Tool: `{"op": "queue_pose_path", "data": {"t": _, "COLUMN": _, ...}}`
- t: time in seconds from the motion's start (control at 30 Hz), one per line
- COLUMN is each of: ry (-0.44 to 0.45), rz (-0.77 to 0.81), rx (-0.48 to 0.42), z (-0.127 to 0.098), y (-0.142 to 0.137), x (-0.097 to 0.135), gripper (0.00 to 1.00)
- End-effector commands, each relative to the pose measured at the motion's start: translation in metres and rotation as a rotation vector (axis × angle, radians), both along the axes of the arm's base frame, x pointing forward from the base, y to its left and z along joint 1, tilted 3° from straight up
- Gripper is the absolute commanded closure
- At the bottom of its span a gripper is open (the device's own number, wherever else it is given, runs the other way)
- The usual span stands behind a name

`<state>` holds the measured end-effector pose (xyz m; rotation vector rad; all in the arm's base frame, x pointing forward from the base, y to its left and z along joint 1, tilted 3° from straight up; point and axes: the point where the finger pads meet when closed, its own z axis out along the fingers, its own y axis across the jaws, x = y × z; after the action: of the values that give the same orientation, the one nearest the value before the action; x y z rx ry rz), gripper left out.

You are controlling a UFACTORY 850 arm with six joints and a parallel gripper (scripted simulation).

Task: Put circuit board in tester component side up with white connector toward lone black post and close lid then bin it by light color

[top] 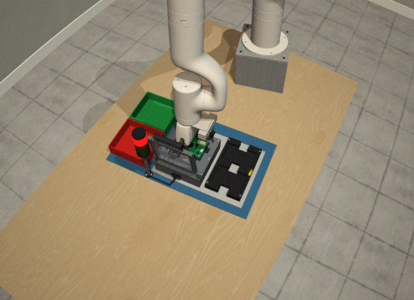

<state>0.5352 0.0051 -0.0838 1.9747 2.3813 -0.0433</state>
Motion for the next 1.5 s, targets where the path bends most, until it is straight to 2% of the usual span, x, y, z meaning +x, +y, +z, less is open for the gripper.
{"op": "queue_pose_path", "data": {"t": 0.0, "ry": -0.001, "rz": 0.000, "rx": 0.000, "z": 0.0015, "y": 0.0001, "x": 0.0008, "gripper": 0.21}}
{"op": "queue_pose_path", "data": {"t": 1.47, "ry": -0.001, "rz": 0.000, "rx": 0.000, "z": 0.0115, "y": 0.0006, "x": 0.0006, "gripper": 0.21}}
